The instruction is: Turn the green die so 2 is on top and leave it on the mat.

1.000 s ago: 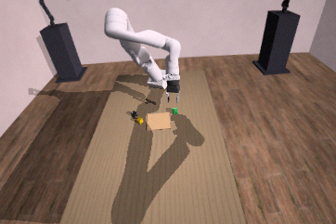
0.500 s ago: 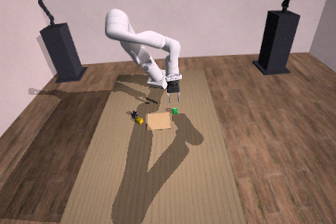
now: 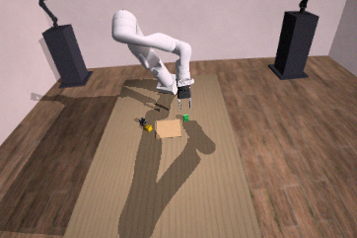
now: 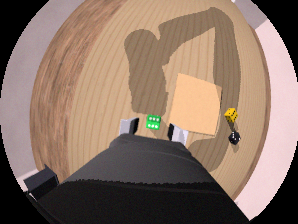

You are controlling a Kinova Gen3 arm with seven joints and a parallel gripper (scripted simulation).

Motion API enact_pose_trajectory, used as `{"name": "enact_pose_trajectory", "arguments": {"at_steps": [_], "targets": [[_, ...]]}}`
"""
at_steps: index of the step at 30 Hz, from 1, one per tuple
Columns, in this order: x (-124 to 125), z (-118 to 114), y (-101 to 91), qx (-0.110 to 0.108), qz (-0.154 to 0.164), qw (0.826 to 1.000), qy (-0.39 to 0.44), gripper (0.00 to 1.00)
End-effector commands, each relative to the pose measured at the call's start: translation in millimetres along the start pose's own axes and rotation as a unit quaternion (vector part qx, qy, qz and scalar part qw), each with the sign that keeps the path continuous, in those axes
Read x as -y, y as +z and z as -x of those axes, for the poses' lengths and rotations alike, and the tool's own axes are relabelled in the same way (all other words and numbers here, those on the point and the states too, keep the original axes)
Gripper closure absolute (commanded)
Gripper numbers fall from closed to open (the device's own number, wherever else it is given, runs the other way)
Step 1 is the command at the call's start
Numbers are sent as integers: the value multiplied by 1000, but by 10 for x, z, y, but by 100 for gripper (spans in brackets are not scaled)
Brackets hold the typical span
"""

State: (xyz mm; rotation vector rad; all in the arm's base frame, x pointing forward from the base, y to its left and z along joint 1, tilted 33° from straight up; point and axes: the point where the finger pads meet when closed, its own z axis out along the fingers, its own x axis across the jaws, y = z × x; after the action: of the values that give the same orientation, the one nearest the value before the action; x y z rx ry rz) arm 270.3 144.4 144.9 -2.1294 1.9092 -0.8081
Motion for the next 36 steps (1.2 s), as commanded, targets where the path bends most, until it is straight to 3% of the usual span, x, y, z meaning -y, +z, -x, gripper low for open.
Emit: {"name": "enact_pose_trajectory", "arguments": {"at_steps": [1, 8, 9, 36], "targets": [[0, 3, -2, 0, 0, 1000, -1, 0], [0, 3, -2, 0, 0, 1000, -2, 0], [0, 3, -2, 0, 0, 1000, -2, 13], [0, 3, -2, 0, 0, 1000, -2, 13]]}}
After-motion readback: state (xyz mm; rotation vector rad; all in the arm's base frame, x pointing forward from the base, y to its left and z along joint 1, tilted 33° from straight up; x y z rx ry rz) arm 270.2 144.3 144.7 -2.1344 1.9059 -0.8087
